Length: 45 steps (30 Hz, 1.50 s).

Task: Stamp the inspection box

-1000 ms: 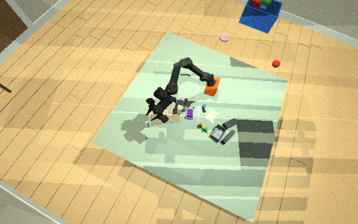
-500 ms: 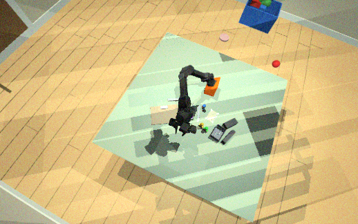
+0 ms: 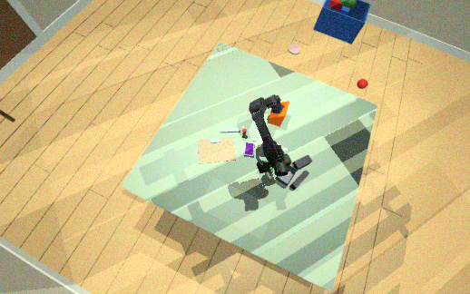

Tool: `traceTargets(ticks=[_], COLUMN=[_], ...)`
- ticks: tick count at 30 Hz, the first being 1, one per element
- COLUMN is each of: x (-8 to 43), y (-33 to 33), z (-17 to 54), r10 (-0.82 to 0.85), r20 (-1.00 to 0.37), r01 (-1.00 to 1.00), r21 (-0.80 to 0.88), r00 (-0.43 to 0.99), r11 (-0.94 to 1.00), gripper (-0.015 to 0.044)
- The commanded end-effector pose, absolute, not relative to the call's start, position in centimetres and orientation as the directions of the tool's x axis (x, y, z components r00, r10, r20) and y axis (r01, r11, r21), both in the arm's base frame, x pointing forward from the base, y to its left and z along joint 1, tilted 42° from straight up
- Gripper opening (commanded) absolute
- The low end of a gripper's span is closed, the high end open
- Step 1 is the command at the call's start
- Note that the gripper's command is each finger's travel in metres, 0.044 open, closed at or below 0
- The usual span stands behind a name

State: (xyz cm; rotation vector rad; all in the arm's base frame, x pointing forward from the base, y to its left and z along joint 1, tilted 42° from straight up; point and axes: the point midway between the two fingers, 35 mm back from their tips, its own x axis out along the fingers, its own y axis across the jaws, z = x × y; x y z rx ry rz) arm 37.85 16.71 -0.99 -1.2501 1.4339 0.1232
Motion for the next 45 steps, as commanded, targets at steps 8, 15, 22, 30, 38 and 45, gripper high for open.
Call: traceTargets(ticks=[8, 15, 22, 30, 38, 45], x=[36.2, 36.4, 36.7, 36.9, 37.0, 37.1], y=[16.0, 15.3, 14.7, 13.8, 13.0, 12.3], z=[-1.8, -2.7, -3.6, -4.6, -5.6, -6.4], r10=[-0.635, -0.635, -0.635, -0.635, -0.636, -0.636], r20=[-0.751, -0.751, -0.751, -0.751, -0.750, -0.749], r01=[-0.748, -0.748, -0.748, -0.748, -0.747, -0.747], r21=[-0.525, -0.525, -0.525, -0.526, -0.526, -0.527], r00=[0.182, 0.183, 0.183, 0.183, 0.183, 0.183], r11=[0.406, 0.406, 0.406, 0.406, 0.406, 0.405], gripper=[0.0215, 0.0215, 0.0215, 0.0215, 0.0215, 0.0215])
